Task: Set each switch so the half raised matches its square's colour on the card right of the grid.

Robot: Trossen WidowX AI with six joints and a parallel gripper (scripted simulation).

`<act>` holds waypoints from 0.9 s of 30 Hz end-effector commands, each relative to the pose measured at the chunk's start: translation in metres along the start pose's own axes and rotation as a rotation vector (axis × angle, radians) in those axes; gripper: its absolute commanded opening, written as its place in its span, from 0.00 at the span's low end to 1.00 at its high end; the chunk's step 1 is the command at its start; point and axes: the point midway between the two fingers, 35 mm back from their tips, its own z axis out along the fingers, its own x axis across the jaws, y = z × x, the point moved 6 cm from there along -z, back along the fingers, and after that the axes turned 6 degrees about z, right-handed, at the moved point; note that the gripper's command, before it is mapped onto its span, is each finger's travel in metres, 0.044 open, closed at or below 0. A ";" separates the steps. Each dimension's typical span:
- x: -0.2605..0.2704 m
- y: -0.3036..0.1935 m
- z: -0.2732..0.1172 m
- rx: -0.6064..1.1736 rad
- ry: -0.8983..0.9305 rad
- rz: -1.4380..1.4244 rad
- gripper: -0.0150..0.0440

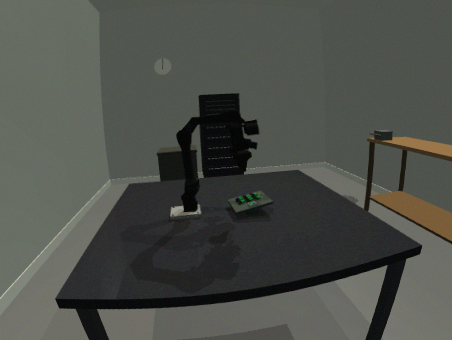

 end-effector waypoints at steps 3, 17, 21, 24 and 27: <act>0.012 0.011 0.022 -0.008 -0.006 -0.005 0.80; 0.057 0.029 0.117 -0.059 -0.011 -0.017 0.25; 0.057 0.028 0.125 -0.065 -0.010 -0.017 0.25; 0.057 0.028 0.126 -0.065 -0.010 -0.017 0.25; 0.057 0.028 0.135 -0.065 -0.010 -0.017 0.25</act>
